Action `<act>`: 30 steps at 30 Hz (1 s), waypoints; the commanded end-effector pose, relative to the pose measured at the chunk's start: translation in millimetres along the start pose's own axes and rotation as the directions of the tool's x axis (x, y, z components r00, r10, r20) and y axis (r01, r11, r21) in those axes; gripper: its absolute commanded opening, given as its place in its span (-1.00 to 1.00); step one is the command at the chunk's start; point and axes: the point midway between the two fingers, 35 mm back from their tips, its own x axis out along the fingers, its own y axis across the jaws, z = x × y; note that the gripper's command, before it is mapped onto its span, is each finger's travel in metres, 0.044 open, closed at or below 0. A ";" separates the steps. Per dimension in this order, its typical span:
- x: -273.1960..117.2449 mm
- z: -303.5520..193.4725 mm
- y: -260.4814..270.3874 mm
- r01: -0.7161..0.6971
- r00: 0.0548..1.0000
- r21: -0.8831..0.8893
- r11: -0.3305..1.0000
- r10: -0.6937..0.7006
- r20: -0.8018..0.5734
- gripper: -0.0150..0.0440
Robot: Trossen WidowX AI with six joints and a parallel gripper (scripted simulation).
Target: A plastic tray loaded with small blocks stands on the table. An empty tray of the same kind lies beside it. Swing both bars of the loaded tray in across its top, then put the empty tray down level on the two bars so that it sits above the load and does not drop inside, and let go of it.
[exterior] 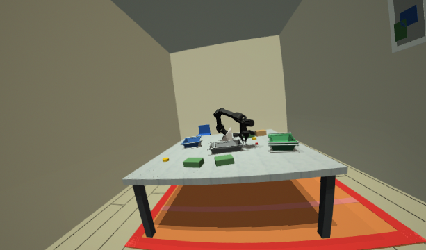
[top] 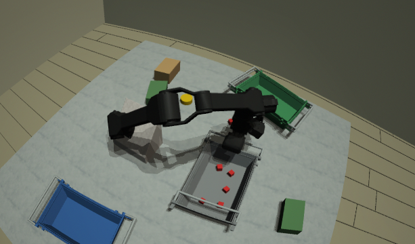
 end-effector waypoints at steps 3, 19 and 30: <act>-22.7 1.2 -12.3 -0.002 1.000 0.000 1.000 0.002 0.010 -0.22; -16.1 1.5 -65.3 0.001 1.000 -0.001 1.000 -0.001 0.009 -0.22; -40.2 1.4 -66.7 -0.001 1.000 -0.001 1.000 0.001 0.009 -0.22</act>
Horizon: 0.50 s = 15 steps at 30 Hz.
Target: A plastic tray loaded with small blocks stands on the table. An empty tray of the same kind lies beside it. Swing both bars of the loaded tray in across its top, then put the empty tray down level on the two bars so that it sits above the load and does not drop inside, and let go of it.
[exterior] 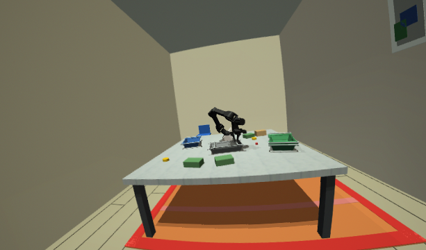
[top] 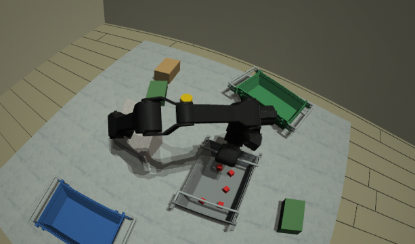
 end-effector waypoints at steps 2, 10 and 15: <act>-28.2 0.2 5.8 -0.010 1.000 0.003 1.000 0.010 0.016 -0.22; -25.3 0.9 5.6 -0.008 1.000 -0.002 1.000 0.008 0.018 -0.22; -25.3 0.9 5.6 -0.008 1.000 -0.002 1.000 0.008 0.018 -0.22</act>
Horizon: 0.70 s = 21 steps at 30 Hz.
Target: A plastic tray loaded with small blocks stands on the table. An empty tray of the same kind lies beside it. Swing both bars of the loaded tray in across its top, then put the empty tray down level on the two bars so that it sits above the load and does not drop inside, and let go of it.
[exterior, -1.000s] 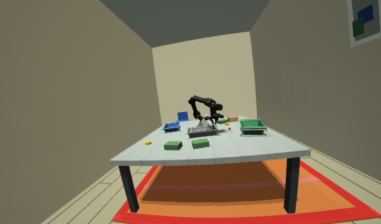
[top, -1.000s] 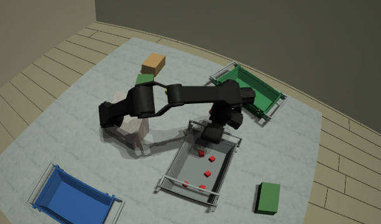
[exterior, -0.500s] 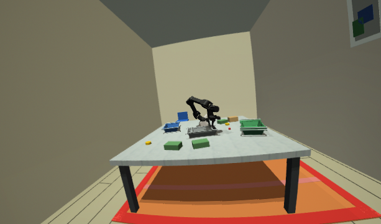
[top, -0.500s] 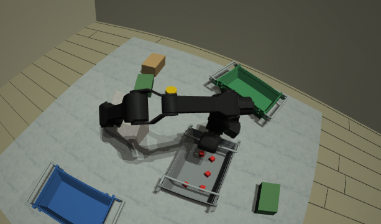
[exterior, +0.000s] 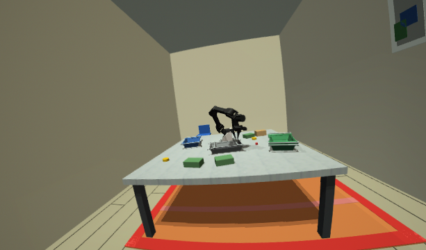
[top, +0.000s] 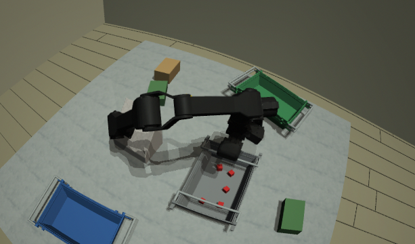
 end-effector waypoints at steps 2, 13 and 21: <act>0.0 0.3 0.5 0.000 1.000 -0.001 1.000 0.000 0.002 -0.22; 0.0 0.3 0.5 0.000 1.000 -0.001 1.000 0.000 0.002 -0.40; 0.0 0.3 0.5 0.000 1.000 -0.001 1.000 0.000 0.002 -0.49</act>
